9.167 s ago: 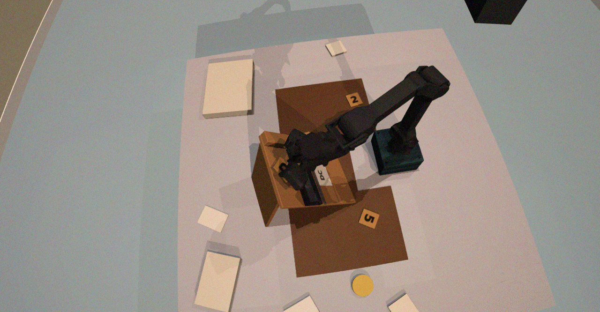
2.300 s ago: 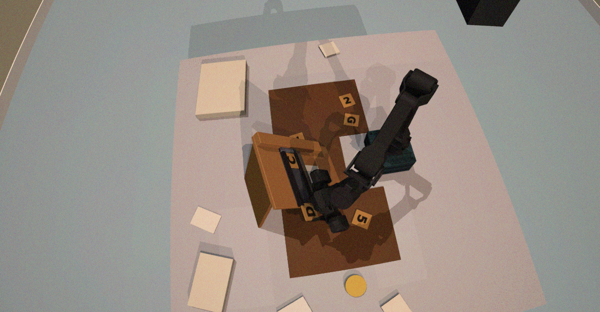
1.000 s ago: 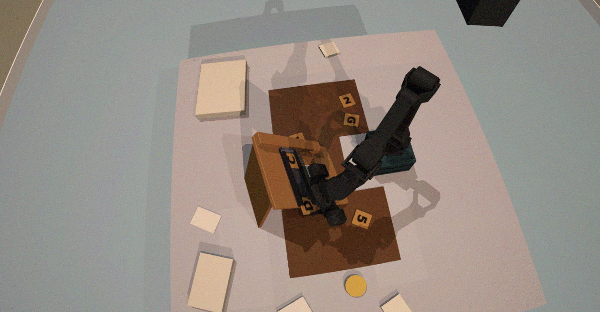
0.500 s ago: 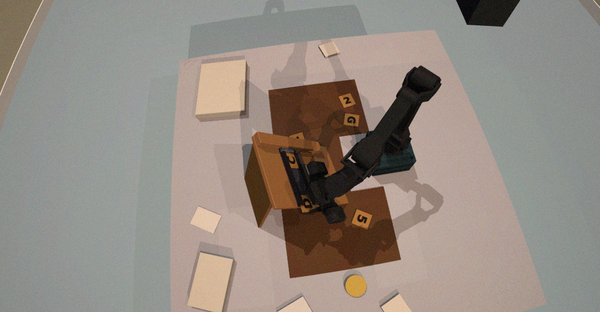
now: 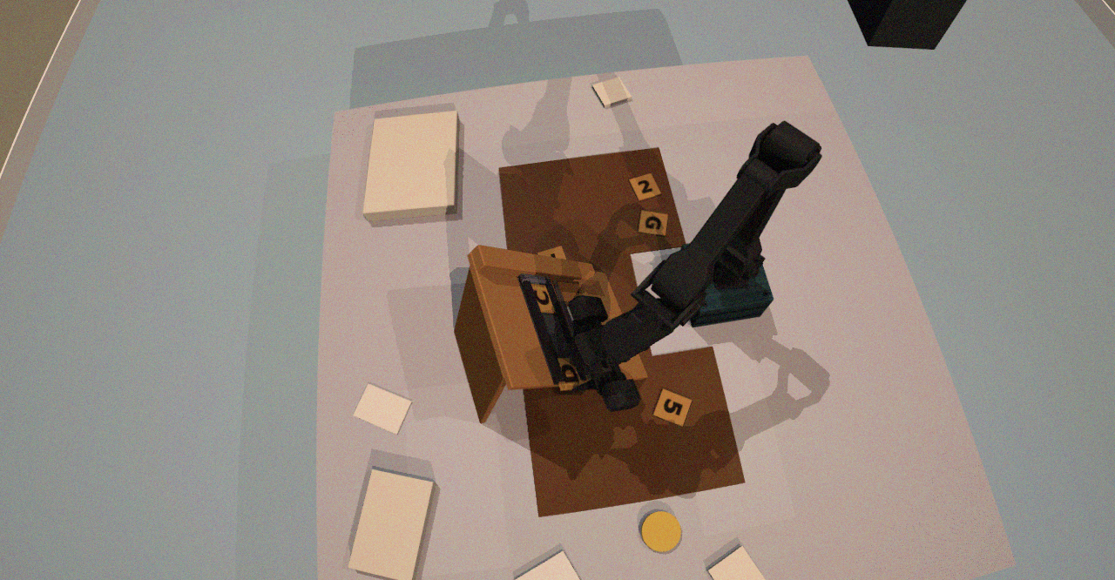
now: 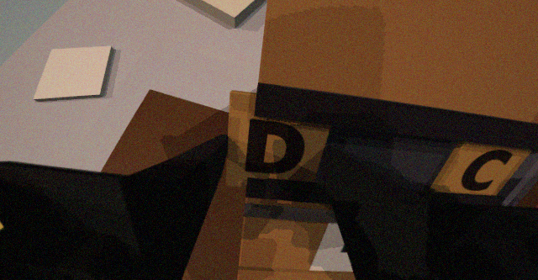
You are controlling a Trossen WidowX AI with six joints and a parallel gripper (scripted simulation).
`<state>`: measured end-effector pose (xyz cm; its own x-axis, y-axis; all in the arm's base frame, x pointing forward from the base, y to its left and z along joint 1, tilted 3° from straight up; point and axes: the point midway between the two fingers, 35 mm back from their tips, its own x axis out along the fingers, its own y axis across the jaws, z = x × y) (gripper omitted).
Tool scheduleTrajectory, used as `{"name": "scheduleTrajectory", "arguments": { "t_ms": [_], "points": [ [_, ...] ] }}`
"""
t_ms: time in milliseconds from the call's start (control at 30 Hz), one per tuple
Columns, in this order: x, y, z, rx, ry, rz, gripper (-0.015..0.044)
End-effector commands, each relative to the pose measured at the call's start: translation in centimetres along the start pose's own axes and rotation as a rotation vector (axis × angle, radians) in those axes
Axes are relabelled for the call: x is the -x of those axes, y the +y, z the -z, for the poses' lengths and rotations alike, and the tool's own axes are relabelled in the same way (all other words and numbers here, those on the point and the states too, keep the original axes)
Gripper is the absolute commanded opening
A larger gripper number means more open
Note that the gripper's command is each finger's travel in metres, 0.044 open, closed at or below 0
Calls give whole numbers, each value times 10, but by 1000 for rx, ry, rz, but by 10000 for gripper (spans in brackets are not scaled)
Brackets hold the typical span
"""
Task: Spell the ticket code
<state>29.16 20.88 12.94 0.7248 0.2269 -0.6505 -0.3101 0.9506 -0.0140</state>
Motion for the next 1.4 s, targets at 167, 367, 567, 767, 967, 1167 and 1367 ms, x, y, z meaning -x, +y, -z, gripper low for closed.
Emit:
{"name": "scheduleTrajectory", "arguments": {
  "t_ms": [167,367,567,767,967,1167,1367],
  "points": [
    [0,-3,0,0,-2,-1,0],
    [0,-6,0,0,-2,-1,0],
    [0,-10,0,1,-2,-1,0],
    [0,-13,0,1,-2,0,0],
    [0,-17,0,1,-2,0,0],
    [0,-21,0,1,-2,0,0],
    [0,-25,0,2,-2,0,0]
  ]
}}
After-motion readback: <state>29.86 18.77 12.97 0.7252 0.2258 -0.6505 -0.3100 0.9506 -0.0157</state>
